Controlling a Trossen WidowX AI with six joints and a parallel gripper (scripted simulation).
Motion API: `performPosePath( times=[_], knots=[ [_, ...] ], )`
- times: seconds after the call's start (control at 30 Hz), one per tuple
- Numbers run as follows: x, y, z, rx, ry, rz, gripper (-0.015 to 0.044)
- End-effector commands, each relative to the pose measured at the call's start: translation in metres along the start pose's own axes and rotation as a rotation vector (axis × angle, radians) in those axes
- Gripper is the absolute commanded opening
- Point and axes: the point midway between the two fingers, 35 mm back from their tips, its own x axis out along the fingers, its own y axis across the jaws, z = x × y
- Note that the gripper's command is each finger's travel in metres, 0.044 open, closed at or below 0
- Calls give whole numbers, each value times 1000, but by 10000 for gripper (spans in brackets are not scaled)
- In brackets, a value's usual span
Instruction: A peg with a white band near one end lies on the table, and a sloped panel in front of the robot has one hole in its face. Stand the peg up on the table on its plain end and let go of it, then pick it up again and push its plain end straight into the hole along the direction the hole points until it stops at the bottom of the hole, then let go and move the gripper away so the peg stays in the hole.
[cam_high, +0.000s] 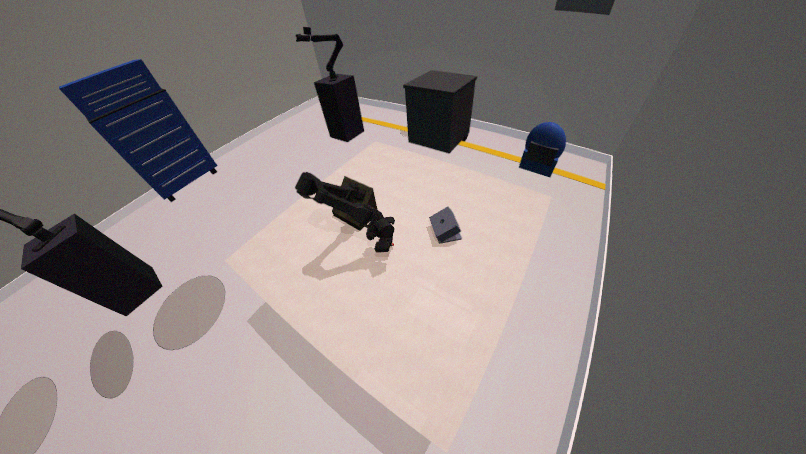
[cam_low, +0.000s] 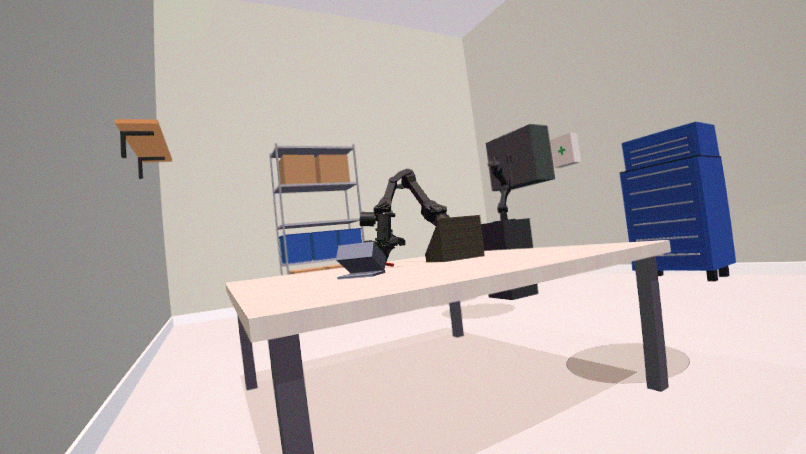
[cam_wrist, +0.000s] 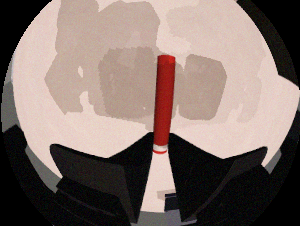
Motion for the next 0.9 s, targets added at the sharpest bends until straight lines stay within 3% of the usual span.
performPosePath(
  times=[0.0, 0.87],
  knots=[
    [-3, -1, 1, -3, 41, -1, 49],
    [-16, -1, 11, -3, 266, -1, 49]
  ],
)
